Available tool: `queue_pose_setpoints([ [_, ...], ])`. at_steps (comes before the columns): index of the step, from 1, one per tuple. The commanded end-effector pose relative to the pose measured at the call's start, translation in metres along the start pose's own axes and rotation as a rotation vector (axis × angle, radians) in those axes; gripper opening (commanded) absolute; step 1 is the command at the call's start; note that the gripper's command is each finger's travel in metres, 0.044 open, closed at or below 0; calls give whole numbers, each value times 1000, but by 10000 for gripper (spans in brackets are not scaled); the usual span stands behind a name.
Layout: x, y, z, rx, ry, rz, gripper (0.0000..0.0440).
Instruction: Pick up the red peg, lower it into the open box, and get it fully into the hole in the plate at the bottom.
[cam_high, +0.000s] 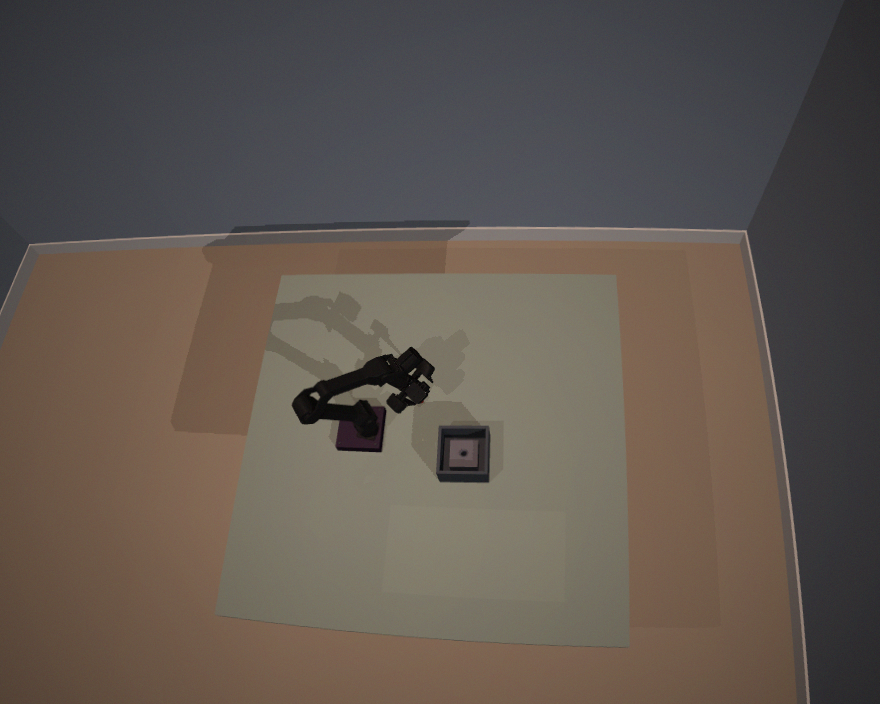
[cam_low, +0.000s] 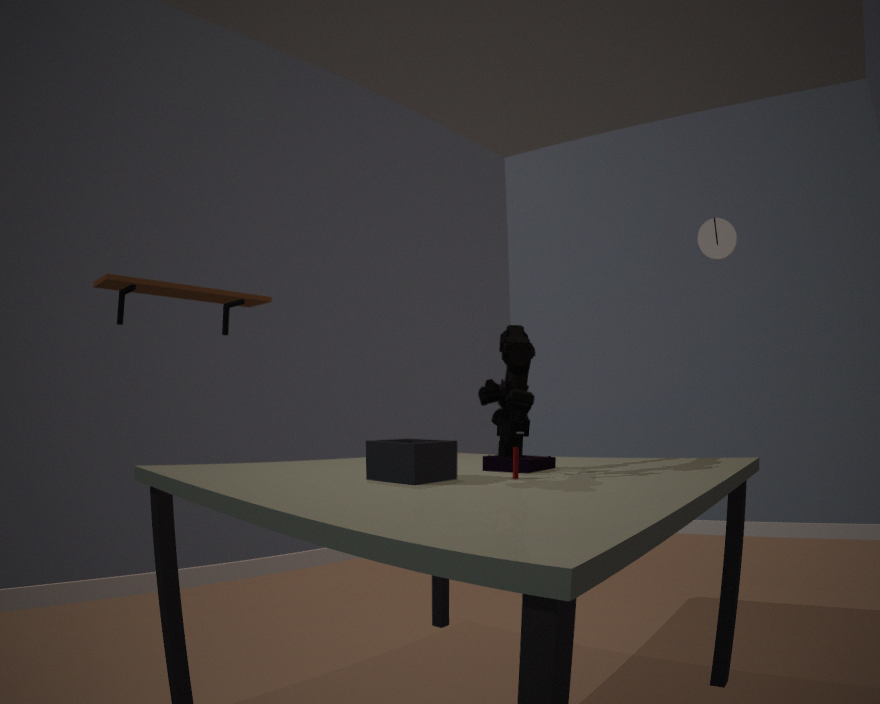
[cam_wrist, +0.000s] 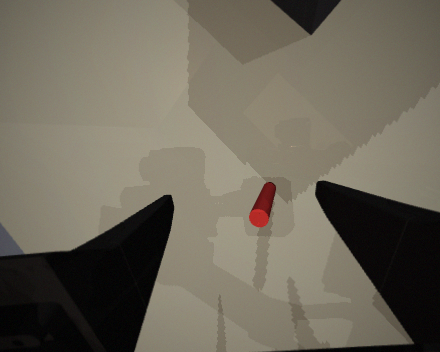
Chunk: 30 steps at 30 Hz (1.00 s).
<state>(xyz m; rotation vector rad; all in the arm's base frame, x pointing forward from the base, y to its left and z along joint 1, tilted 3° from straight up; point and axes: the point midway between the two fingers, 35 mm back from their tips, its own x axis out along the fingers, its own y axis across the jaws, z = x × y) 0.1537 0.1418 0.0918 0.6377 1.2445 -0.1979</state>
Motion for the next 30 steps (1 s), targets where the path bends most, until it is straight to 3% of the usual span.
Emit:
queue_pose_setpoints([
  [1, 9, -6, -4, 53, 19, -42, 440],
  [16, 52, -22, -18, 220, 62, -101, 426],
  [30, 58, -22, -24, 297, 139, -135, 79],
])
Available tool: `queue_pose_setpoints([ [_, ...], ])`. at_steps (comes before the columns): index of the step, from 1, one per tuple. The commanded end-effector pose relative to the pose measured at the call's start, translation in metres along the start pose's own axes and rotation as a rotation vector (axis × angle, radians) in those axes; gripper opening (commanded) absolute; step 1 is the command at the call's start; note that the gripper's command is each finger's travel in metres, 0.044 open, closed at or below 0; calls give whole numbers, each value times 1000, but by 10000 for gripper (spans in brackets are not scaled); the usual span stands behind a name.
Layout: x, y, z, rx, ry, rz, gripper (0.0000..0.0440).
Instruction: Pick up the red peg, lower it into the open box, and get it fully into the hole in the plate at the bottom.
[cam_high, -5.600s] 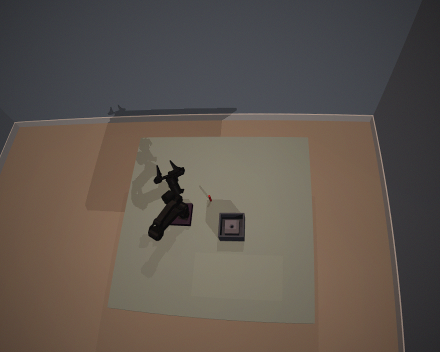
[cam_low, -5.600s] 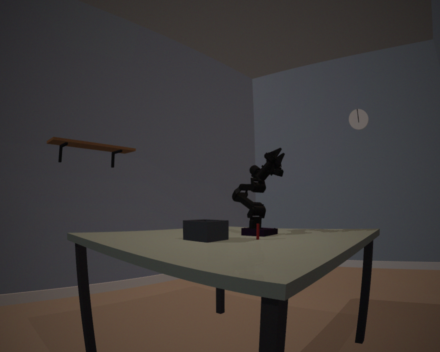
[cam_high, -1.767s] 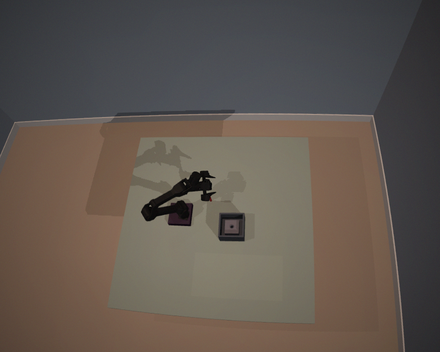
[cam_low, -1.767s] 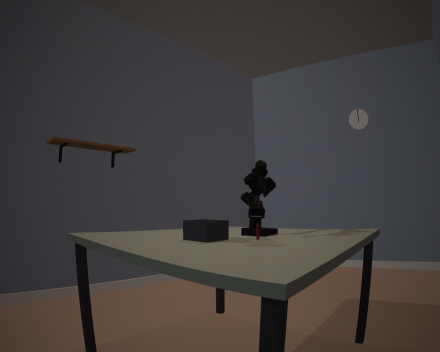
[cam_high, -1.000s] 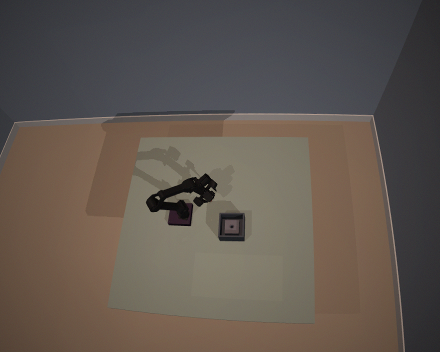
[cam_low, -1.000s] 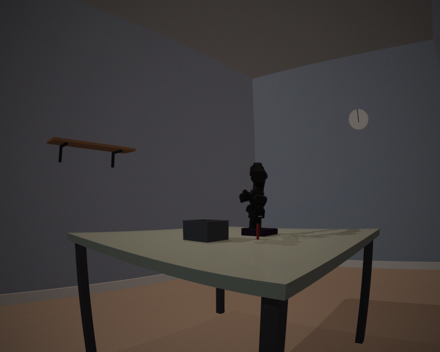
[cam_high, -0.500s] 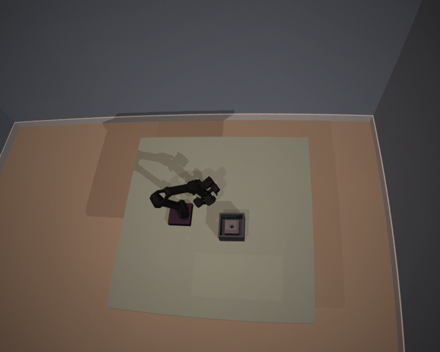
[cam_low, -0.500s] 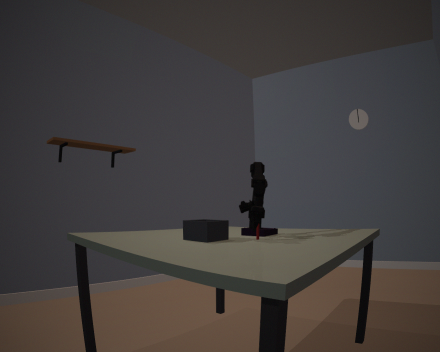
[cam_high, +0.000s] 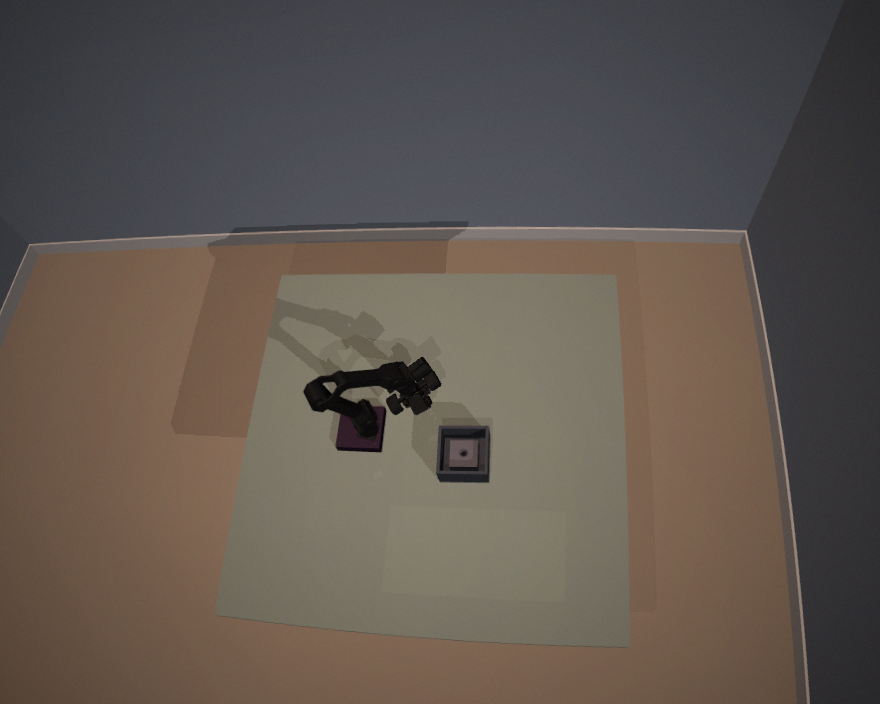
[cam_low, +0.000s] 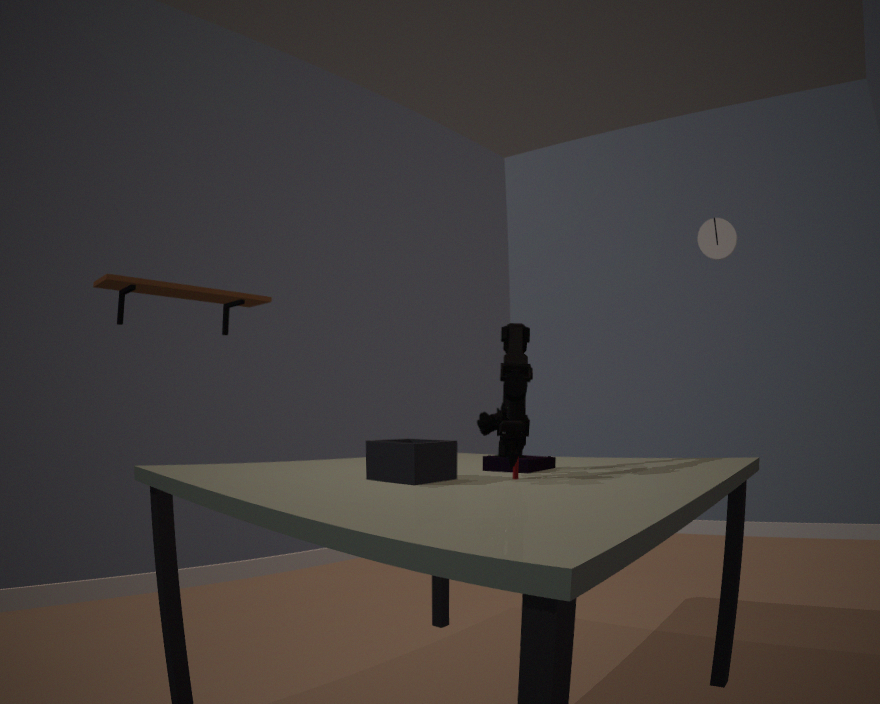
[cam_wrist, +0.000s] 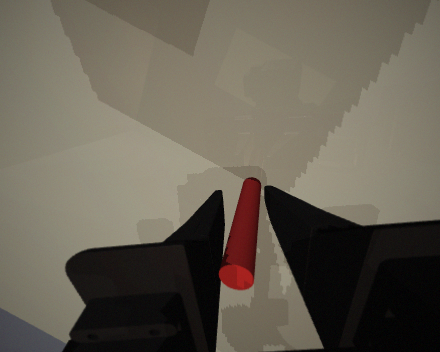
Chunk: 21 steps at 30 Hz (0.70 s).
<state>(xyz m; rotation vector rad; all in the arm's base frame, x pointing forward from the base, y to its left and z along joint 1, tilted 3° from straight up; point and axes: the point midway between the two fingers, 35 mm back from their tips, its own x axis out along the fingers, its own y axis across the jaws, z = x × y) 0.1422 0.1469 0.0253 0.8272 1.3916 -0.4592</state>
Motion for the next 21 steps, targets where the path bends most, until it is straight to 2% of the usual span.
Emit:
queue_pose_setpoints([
  [1, -1, 2, 0, 10, 20, -10, 53],
  [3, -1, 2, 0, 16, 29, -17, 7],
  [5, -7, 8, 3, 4, 13, -1, 1],
  [21, -74, 55, 47, -63, -142, 79, 0],
])
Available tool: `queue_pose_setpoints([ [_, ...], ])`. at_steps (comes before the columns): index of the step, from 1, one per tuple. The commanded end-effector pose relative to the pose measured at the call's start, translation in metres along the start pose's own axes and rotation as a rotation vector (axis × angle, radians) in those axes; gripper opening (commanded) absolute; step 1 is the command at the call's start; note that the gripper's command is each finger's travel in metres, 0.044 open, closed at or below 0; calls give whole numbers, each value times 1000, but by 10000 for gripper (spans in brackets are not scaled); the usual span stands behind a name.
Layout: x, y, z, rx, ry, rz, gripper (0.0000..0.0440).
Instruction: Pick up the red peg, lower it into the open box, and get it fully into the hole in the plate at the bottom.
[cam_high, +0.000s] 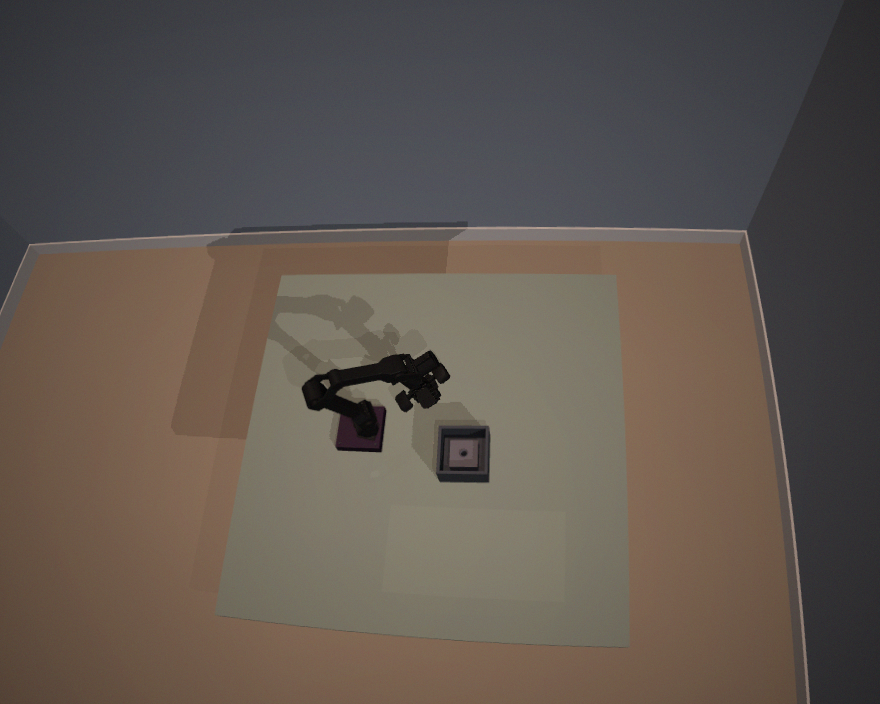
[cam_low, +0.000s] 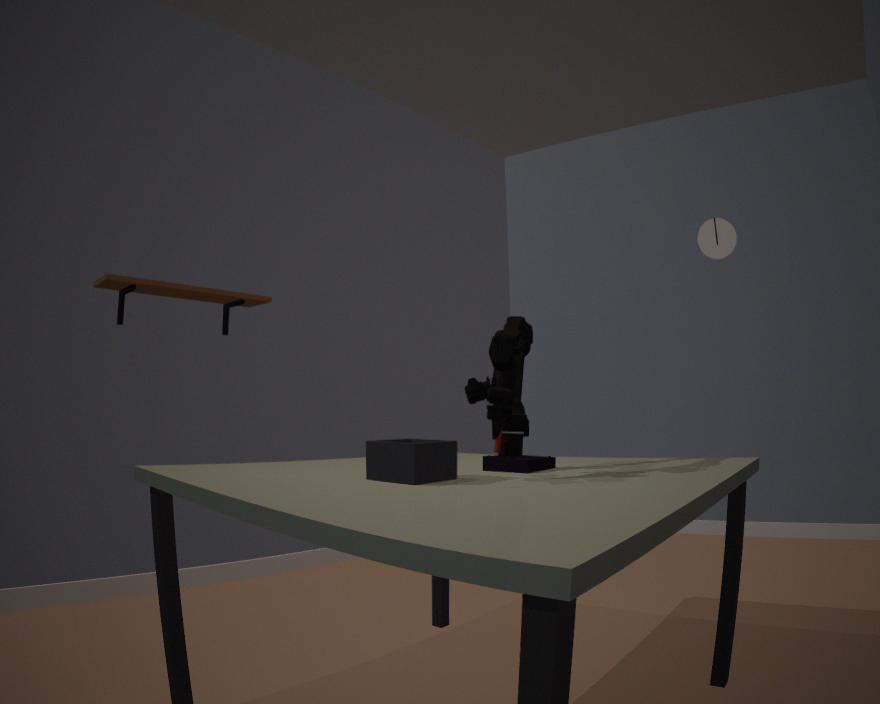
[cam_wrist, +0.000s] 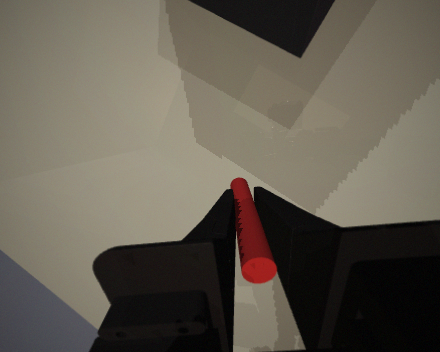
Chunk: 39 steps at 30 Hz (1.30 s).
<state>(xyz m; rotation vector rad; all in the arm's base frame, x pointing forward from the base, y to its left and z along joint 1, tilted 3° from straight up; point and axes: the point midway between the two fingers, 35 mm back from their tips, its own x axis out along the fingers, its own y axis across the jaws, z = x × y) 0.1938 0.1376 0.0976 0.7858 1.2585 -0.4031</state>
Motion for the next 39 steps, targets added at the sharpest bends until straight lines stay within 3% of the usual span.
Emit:
queue_pose_setpoints([
  [1, -12, 8, 14, -2, -35, 9, 0],
  [19, -28, 15, 101, 111, -168, -23, 0],
  [39, -14, -2, 174, 233, -220, -92, 4],
])
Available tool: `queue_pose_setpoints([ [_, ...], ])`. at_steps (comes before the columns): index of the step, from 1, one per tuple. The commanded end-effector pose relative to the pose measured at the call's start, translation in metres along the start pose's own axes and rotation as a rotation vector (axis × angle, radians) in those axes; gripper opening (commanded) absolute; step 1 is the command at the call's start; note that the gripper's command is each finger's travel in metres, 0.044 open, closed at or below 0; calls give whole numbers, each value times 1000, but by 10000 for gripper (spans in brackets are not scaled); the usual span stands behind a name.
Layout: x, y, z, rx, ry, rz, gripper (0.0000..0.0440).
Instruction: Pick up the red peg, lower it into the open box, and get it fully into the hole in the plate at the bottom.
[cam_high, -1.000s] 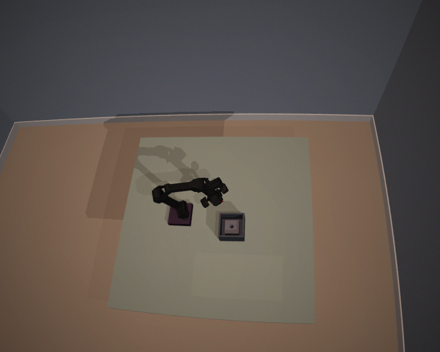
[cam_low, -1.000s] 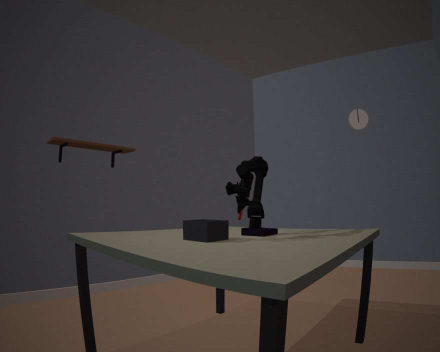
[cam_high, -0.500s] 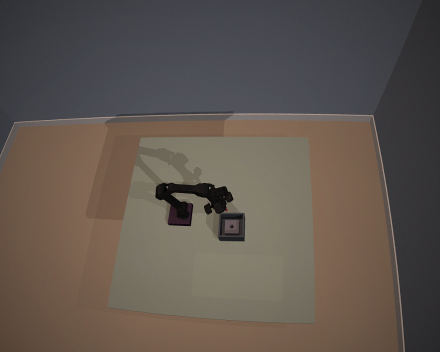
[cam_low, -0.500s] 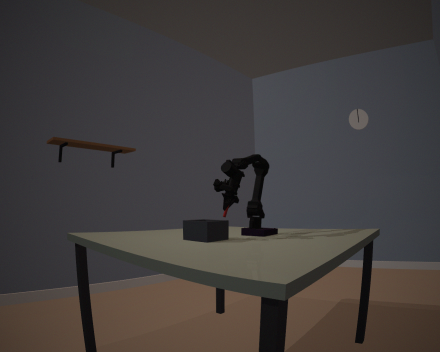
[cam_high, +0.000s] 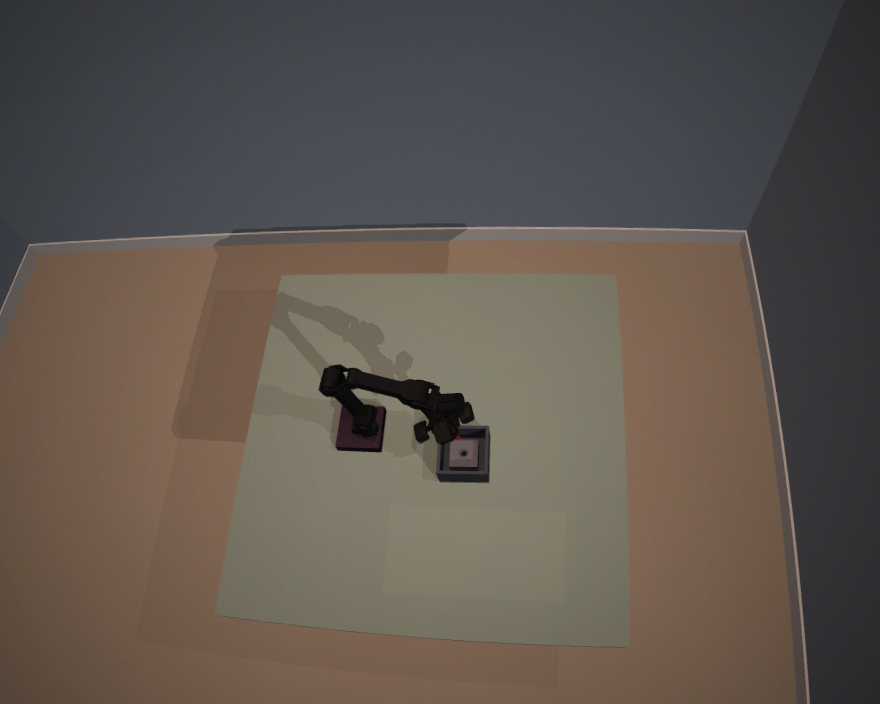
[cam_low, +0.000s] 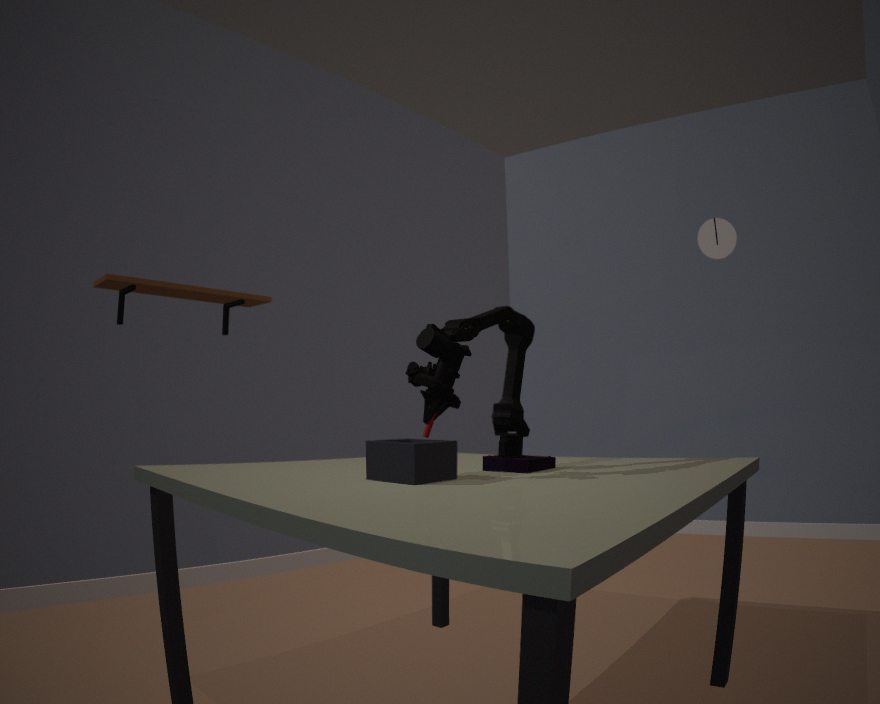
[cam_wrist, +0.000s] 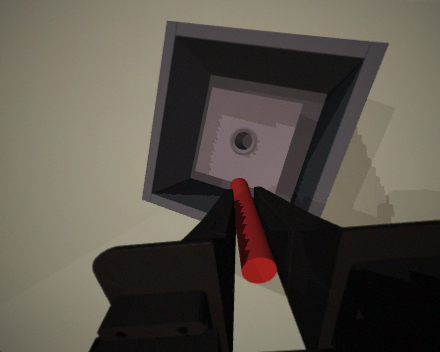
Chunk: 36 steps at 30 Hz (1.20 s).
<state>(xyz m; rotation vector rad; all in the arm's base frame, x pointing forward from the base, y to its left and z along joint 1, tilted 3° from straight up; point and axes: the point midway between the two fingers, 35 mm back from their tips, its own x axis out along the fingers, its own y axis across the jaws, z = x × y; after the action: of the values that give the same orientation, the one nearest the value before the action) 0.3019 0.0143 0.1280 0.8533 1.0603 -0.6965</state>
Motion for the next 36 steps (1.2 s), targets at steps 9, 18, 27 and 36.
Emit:
queue_pose_setpoints([
  [9, 24, 1, 23, 36, 24, -37, 16],
  [18, 55, -3, 26, 29, 62, -93, 48],
  [27, 73, 2, 39, 1, 71, -126, 214],
  [36, 78, 18, 67, -10, 42, -110, 431],
])
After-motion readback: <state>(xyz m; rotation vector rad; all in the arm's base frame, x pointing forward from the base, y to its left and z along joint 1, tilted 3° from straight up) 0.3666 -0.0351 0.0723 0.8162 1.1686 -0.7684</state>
